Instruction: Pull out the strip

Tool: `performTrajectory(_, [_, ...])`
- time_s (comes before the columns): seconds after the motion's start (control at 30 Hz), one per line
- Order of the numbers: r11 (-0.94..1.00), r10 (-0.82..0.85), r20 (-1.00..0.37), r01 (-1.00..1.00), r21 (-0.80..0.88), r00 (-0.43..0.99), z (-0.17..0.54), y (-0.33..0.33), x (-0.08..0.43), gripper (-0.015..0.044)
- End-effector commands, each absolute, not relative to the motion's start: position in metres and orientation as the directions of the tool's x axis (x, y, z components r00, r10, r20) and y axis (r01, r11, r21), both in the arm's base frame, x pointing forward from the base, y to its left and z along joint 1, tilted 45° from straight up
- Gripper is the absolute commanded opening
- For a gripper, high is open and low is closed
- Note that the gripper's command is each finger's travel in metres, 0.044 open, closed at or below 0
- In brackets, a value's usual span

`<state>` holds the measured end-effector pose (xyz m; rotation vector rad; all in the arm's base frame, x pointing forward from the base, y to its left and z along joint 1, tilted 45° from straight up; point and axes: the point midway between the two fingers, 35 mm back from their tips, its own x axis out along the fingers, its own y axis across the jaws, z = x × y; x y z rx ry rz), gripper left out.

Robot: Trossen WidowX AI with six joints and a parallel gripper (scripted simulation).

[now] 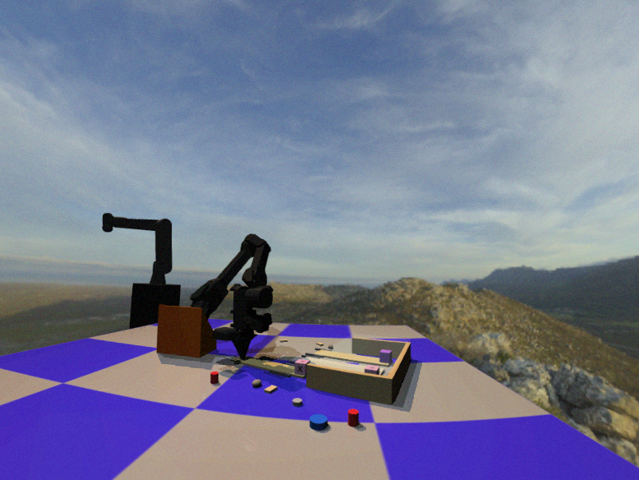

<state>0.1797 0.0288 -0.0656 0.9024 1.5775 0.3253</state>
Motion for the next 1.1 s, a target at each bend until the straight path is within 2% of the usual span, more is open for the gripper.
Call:
performTrajectory(0.0, [0.659,0.704,-0.71,0.366,0.657,0.005,-0.067,0.033,0.171,0.0])
performTrajectory(0.37, [0.661,0.703,-0.711,0.366,0.655,0.005,-0.036,-0.002,0.181,0.0])
performTrajectory(0.53, [0.688,0.703,-0.712,0.249,0.682,0.006,-0.043,-0.007,0.203,0.0131])
performTrajectory(0.9, [0.689,0.702,-0.712,0.245,0.682,0.008,-0.049,-0.02,0.236,0.042])
performTrajectory(0.93, [0.689,0.702,-0.712,0.245,0.682,0.008,-0.049,-0.022,0.239,0.044])
performTrajectory(1.07, [0.689,0.702,-0.712,0.244,0.682,0.008,-0.052,-0.027,0.252,0.044])
